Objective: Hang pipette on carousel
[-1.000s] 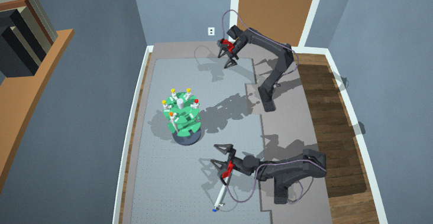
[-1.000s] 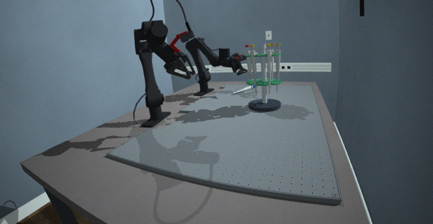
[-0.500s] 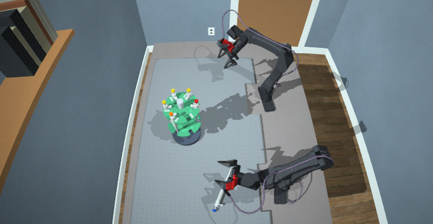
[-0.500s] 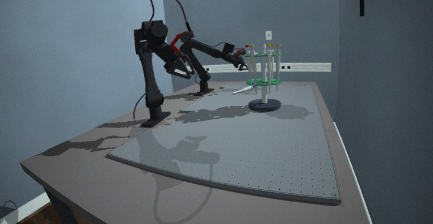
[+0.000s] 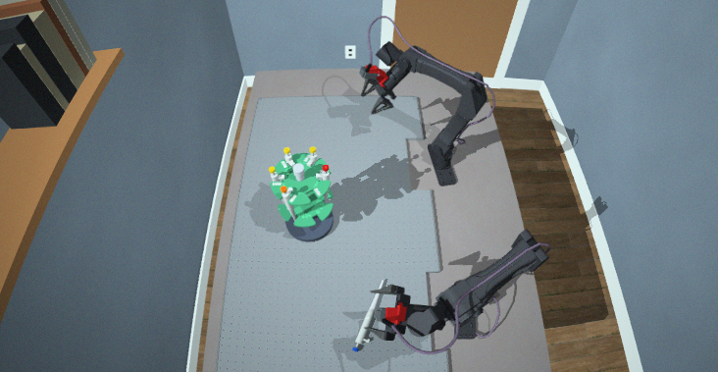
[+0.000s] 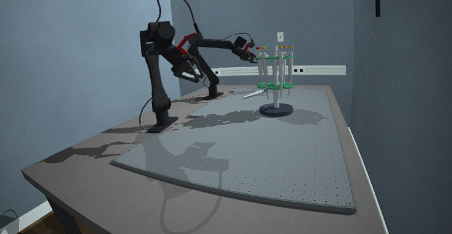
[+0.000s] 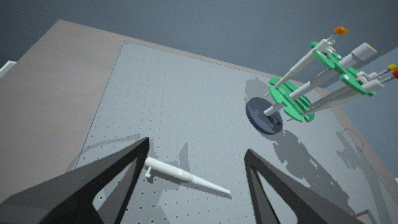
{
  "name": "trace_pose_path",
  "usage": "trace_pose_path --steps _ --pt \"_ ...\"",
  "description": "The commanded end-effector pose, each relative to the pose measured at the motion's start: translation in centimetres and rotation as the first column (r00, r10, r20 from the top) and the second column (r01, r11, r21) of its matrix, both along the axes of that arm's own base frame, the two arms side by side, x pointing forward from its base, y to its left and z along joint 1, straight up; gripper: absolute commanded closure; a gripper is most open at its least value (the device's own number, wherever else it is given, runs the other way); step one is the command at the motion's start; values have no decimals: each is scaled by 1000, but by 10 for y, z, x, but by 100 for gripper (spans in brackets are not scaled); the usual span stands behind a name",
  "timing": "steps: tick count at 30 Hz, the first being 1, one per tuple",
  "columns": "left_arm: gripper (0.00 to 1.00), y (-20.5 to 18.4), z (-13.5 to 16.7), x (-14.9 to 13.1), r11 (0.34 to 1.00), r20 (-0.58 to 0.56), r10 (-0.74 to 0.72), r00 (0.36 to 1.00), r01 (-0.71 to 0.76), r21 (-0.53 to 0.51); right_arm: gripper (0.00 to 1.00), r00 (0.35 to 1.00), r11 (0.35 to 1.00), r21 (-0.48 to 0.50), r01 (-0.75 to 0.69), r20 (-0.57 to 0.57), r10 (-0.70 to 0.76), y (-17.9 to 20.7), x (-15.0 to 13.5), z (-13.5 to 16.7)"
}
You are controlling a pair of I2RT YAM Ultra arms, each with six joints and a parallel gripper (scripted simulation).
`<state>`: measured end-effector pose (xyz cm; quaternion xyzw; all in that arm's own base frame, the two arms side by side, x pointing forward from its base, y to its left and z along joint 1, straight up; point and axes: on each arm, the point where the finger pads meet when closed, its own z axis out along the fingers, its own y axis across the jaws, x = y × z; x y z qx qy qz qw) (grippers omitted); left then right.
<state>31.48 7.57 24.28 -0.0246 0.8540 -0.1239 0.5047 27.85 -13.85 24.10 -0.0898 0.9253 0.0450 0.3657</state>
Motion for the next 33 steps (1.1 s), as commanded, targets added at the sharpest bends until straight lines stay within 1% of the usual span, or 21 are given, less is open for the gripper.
trace_pose_path --steps 1,6,9,17,18,20,24,25,28,30,33 --pt "0 25 1 -14 974 -168 -108 980 138 179 0 999 1000 -18 -5 42 5 -4 5 12" --pt "0 58 10 -25 946 -248 -139 959 202 253 0 999 1000 -18 -5 42 5 -4 5 12" --pt "0 52 10 -22 934 -272 -172 947 244 259 0 999 1000 -18 -5 42 5 -4 5 12" --pt "0 52 10 -25 938 -261 -162 952 231 258 0 999 1000 -18 -5 42 5 -4 5 12" --pt "46 50 4 -18 943 -296 -157 942 232 240 0 999 1000 -18 -5 42 5 -4 5 12" --pt "46 48 -8 -10 961 -344 -121 931 196 193 0 999 1000 -18 -5 42 5 -4 5 12" --pt "46 37 -33 1 980 -451 -76 889 151 131 0 999 1000 -18 -5 42 5 -4 5 12" --pt "46 37 -34 1 984 -478 -67 876 138 116 0 999 1000 -18 -5 42 5 -4 5 12" --pt "46 28 -49 5 991 -561 -37 827 104 87 0 999 1000 -18 -5 42 5 -4 5 12" --pt "46 28 -49 5 991 -561 -37 827 104 87 0 999 1000 -18 -5 42 5 -4 5 12" --pt "46 16 -67 8 994 -641 -2 768 70 80 0 999 1000 -18 -5 42 5 -4 5 12"
